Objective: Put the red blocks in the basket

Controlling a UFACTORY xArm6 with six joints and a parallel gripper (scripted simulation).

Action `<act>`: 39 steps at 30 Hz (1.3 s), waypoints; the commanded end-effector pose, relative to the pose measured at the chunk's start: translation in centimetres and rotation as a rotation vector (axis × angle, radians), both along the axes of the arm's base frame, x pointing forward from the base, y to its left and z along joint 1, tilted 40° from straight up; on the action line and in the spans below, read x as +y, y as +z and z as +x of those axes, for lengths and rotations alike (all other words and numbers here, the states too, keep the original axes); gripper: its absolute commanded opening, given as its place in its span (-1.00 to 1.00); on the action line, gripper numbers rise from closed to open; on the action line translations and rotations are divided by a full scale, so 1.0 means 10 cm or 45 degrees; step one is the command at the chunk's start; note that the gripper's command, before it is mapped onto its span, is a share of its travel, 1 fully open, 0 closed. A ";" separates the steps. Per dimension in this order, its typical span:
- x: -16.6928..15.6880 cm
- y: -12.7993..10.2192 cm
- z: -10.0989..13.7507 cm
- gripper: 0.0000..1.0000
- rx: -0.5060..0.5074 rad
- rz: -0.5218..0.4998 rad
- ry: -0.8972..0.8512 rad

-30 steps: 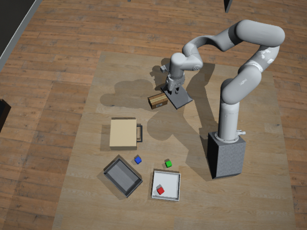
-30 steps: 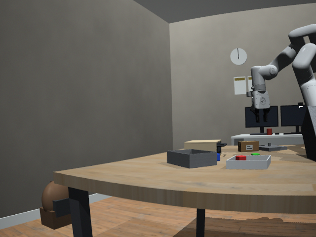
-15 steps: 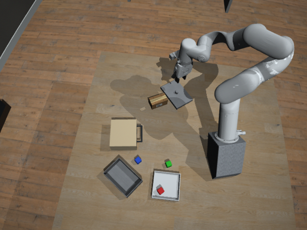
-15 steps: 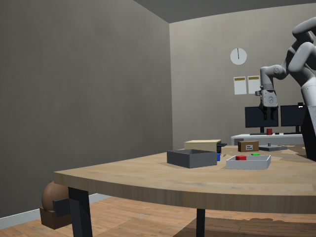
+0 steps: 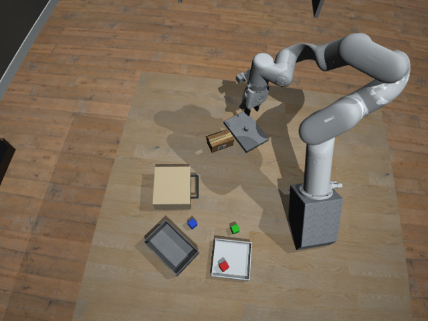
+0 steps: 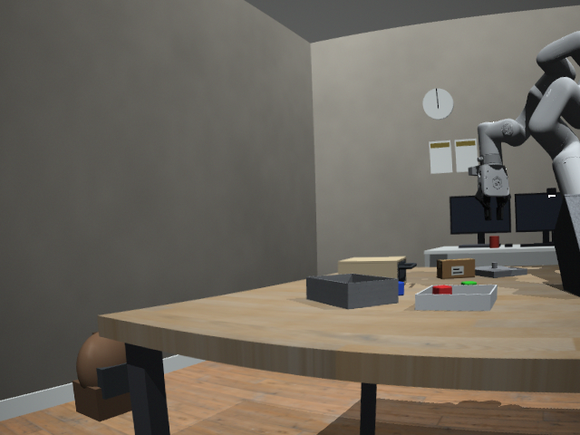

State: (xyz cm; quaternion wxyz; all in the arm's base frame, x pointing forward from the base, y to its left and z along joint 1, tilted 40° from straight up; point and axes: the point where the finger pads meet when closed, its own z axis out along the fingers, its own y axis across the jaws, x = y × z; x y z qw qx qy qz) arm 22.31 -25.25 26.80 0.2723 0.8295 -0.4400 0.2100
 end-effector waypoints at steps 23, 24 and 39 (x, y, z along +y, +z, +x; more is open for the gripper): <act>0.00 0.01 0.01 -0.13 -0.003 -0.002 0.001; 0.00 0.01 0.01 -0.13 -0.003 -0.002 0.001; -0.09 -0.09 0.02 -0.13 0.001 0.005 0.001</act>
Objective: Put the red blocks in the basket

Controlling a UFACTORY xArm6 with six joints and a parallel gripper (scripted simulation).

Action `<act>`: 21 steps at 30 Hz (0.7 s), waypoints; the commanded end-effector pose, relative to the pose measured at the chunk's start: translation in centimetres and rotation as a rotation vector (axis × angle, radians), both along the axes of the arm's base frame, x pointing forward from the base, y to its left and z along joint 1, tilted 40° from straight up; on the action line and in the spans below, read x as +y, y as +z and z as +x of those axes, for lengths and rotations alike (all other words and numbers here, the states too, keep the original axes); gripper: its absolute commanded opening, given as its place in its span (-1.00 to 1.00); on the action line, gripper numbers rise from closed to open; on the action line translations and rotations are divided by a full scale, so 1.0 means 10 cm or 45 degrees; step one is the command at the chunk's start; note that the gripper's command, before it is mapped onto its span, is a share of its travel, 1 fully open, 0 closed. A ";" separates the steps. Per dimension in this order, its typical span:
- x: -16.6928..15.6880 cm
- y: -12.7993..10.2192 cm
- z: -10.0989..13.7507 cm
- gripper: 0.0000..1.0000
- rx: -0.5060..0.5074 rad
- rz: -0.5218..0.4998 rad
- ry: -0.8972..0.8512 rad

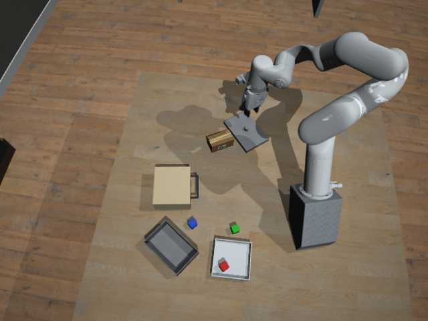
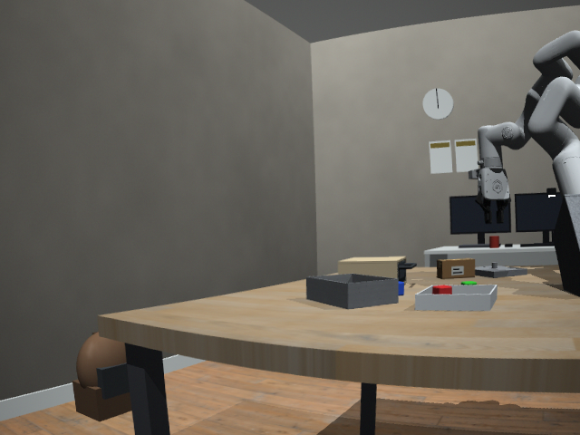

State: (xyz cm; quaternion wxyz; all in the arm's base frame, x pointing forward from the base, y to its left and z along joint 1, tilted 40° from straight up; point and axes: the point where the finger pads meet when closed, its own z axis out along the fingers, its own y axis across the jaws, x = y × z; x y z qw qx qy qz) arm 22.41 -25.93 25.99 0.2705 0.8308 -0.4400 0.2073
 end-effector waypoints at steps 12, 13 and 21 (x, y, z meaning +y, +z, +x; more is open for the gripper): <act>-0.25 -0.28 0.05 -0.13 -0.003 -0.002 0.001; -0.27 -0.31 0.05 -0.13 -0.003 -0.002 0.001; -0.44 -0.50 0.08 -0.13 -0.003 -0.002 0.001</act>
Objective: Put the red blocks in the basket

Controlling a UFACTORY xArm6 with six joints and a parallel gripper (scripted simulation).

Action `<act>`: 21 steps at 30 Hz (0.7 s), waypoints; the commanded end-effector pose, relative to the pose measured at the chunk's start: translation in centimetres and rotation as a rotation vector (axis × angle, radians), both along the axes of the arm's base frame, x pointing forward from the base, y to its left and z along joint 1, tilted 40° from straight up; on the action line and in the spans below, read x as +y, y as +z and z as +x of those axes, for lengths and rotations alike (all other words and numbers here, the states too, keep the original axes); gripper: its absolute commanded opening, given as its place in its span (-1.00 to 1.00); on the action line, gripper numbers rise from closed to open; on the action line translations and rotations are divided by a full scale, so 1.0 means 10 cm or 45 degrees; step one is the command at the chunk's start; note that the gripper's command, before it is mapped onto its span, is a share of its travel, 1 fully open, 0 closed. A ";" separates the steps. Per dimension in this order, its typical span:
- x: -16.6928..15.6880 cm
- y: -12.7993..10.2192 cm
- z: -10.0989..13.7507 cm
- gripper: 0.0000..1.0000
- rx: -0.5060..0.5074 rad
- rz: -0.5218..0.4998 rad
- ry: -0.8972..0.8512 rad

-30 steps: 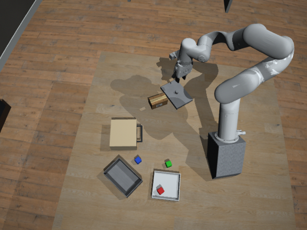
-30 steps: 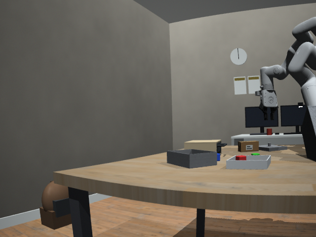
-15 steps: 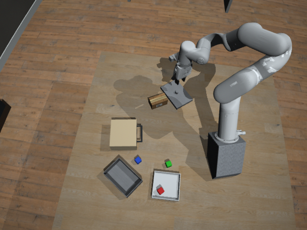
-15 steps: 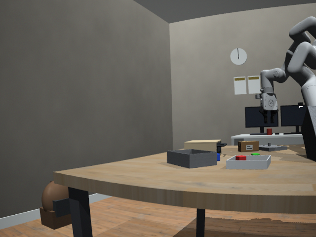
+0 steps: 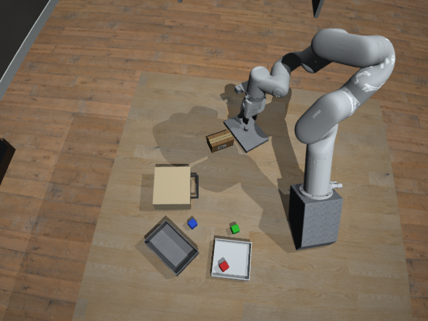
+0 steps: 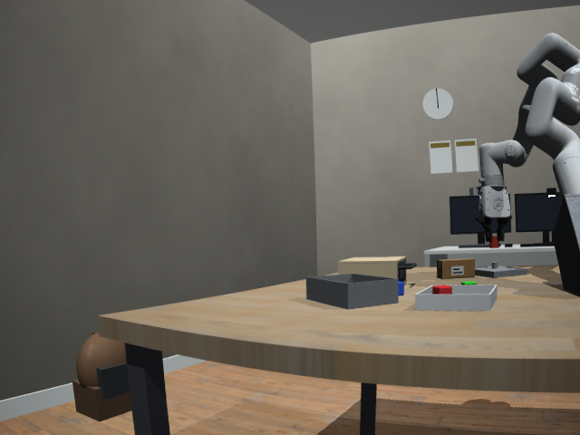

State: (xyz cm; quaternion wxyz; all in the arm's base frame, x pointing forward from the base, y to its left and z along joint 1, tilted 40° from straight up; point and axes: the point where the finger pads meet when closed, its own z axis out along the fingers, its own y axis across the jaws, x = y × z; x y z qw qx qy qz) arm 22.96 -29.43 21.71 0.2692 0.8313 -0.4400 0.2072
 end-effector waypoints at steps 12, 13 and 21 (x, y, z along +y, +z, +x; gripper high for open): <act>-0.31 -0.34 0.06 -0.13 -0.002 -0.006 0.000; -0.31 -0.34 0.06 -0.13 -0.002 -0.006 0.000; -0.36 -0.40 0.07 -0.13 -0.002 -0.006 0.000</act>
